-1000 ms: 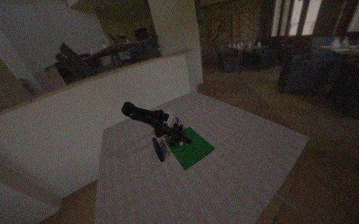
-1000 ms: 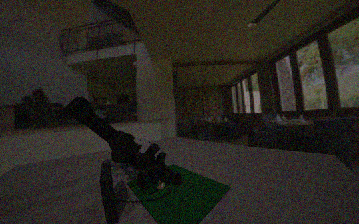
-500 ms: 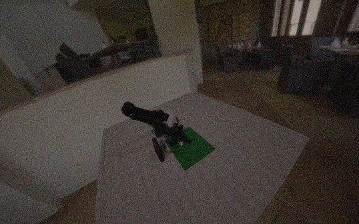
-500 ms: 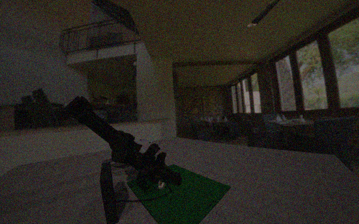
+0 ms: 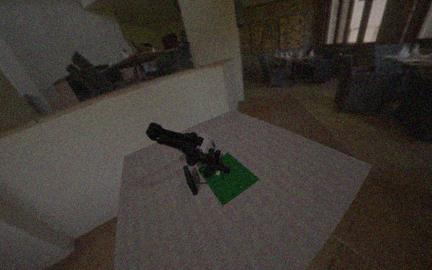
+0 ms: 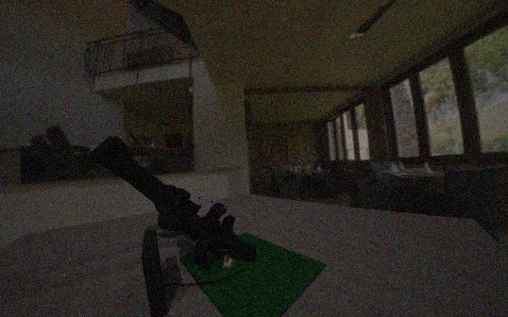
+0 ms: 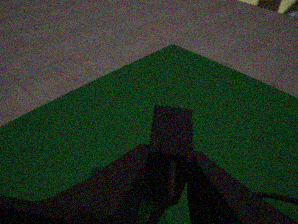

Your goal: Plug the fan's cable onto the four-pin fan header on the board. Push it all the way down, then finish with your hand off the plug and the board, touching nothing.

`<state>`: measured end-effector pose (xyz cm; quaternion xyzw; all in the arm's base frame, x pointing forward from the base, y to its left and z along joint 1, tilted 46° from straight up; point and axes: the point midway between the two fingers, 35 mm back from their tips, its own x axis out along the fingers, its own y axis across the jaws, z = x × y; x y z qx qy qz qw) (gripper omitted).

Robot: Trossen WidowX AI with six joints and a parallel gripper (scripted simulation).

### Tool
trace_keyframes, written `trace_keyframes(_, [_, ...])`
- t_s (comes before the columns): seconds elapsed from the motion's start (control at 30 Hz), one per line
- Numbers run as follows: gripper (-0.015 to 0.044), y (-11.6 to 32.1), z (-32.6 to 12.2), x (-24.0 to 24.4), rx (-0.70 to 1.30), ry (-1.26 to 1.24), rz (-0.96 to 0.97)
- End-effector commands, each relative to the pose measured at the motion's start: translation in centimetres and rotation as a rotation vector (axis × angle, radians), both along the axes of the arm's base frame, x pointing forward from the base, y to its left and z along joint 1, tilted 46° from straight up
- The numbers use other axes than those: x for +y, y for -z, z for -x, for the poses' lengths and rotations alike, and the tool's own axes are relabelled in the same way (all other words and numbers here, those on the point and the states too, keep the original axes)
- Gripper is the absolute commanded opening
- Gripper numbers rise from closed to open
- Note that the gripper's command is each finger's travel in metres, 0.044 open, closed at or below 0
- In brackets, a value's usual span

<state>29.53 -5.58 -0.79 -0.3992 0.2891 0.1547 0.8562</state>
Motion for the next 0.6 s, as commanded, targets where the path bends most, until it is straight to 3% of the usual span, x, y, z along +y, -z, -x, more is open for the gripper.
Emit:
trace_keyframes(0.0, [0.0000,-0.01,0.01,-0.02,0.001,0.002,0.000])
trace_keyframes(0.23, [0.0000,-0.01,0.01,-0.02,0.001,0.002,0.000])
trace_keyframes(0.4, [0.0131,0.00,0.00,0.00,0.000,0.000,0.000])
trace_keyframes(0.57, [0.0140,0.00,0.00,0.00,0.000,0.000,0.000])
